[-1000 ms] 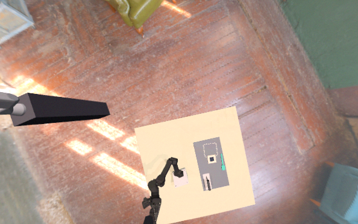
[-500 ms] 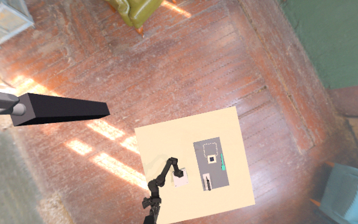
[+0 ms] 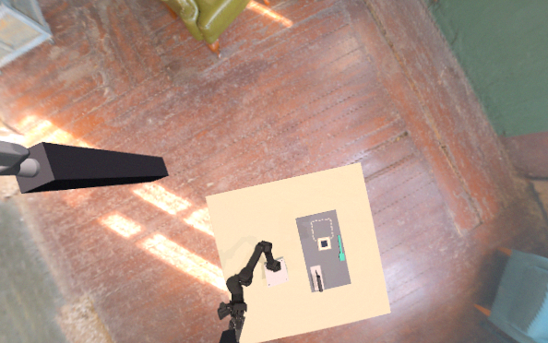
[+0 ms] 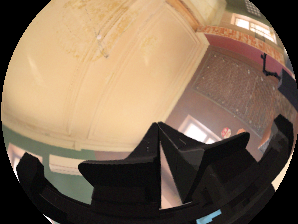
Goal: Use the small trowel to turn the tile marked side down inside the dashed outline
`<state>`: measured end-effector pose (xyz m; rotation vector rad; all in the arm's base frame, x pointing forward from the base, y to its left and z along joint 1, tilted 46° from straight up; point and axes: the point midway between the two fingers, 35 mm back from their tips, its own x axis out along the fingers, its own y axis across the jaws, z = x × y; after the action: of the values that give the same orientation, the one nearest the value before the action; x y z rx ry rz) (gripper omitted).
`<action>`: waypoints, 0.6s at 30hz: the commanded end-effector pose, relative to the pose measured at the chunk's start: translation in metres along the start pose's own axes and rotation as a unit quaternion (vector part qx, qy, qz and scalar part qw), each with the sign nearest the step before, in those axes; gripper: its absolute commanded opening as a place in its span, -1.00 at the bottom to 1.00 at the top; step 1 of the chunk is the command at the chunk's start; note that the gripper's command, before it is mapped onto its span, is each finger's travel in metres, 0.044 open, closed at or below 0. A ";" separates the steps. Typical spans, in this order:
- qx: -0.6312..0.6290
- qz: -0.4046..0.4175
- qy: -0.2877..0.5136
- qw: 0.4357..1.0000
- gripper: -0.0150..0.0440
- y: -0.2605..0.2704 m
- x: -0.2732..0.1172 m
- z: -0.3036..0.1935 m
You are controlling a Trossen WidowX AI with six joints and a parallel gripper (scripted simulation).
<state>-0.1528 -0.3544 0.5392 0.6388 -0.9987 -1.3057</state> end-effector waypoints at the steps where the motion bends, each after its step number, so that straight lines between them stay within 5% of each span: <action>1: 0.000 0.000 0.000 1.000 -0.49 0.000 0.000 0.000; 4: 0.000 0.000 0.000 1.000 -0.49 0.000 0.000 0.000; 8: 0.000 0.000 0.000 1.000 -0.15 0.000 0.000 0.000; 18: 0.000 0.000 0.000 1.000 -0.15 0.000 0.000 0.000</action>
<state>-0.1528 -0.3544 0.5392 0.6388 -0.9987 -1.3057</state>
